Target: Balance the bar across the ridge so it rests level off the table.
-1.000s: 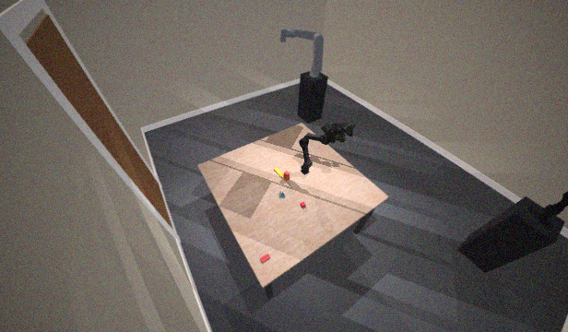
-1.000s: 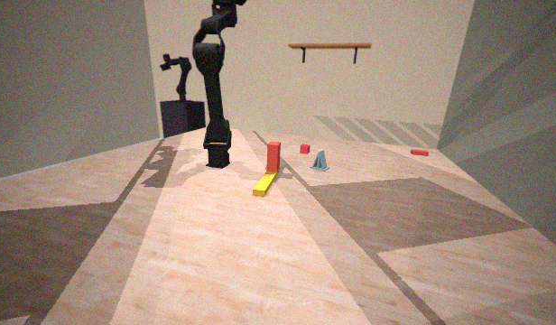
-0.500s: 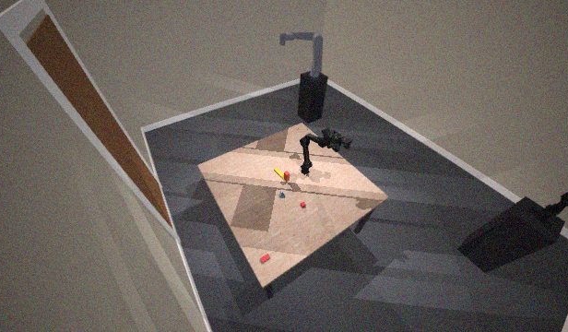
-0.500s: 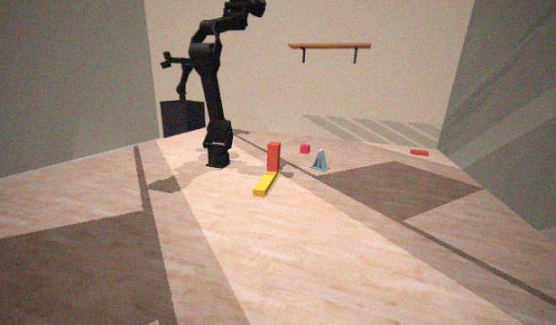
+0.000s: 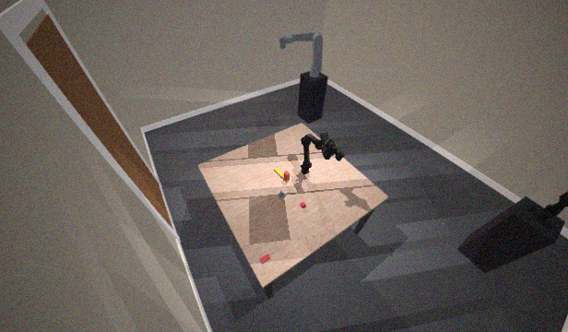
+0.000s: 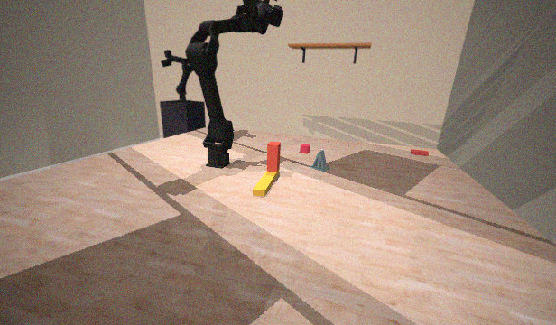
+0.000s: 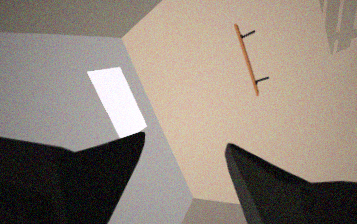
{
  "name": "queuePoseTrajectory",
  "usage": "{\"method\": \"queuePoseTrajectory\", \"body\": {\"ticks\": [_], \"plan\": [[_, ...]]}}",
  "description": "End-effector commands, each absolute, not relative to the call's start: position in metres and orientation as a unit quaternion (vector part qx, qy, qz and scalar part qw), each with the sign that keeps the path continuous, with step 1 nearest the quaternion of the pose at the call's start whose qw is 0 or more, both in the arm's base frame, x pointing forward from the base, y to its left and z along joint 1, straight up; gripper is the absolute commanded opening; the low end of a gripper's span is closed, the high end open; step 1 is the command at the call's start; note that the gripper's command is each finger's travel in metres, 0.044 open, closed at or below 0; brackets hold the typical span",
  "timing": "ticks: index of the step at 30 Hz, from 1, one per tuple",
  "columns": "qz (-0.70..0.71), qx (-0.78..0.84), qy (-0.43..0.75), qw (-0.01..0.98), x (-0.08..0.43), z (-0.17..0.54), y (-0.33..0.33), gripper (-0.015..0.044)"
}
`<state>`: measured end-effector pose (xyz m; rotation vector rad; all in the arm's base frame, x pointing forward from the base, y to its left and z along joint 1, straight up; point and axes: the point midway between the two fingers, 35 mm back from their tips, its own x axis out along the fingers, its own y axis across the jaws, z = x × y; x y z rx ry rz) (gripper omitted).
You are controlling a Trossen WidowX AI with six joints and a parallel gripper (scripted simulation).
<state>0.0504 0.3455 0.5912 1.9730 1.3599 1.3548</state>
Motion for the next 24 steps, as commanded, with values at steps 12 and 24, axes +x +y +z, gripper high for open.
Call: {"method": "queuePoseTrajectory", "body": {"ticks": [12,24], "plan": [[0.401,0.726,0.432,0.353,0.138,0.537,0.351,0.0315],[0.3,0.734,0.403,0.456,0.206,0.484,0.329,0.0315]]}}
